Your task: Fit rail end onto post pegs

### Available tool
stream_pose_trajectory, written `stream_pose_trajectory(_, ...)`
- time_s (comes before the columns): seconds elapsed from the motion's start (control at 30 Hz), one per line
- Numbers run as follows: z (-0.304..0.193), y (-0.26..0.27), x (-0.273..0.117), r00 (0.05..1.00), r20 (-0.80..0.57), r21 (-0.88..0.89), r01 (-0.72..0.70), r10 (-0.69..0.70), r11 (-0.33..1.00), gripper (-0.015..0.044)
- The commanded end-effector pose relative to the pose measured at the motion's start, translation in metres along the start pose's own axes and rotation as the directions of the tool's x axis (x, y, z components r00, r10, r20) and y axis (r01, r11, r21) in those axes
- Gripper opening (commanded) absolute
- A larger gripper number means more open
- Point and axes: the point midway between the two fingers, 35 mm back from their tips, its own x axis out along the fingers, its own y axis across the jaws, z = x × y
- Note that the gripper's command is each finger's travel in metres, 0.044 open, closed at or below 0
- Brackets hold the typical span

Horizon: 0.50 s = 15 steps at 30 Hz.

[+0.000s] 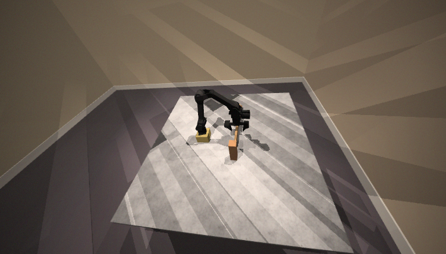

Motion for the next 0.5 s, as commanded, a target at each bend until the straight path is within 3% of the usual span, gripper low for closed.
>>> stream_pose_trajectory(0.0, -0.003, 0.012, -0.001, 0.999, -0.04, 0.023, -0.017, 0.018, 1.0, 0.044)
stream_pose_trajectory(0.47, -0.003, 0.01, 0.016, 0.999, -0.04, 0.023, -0.017, 0.018, 1.0, 0.044)
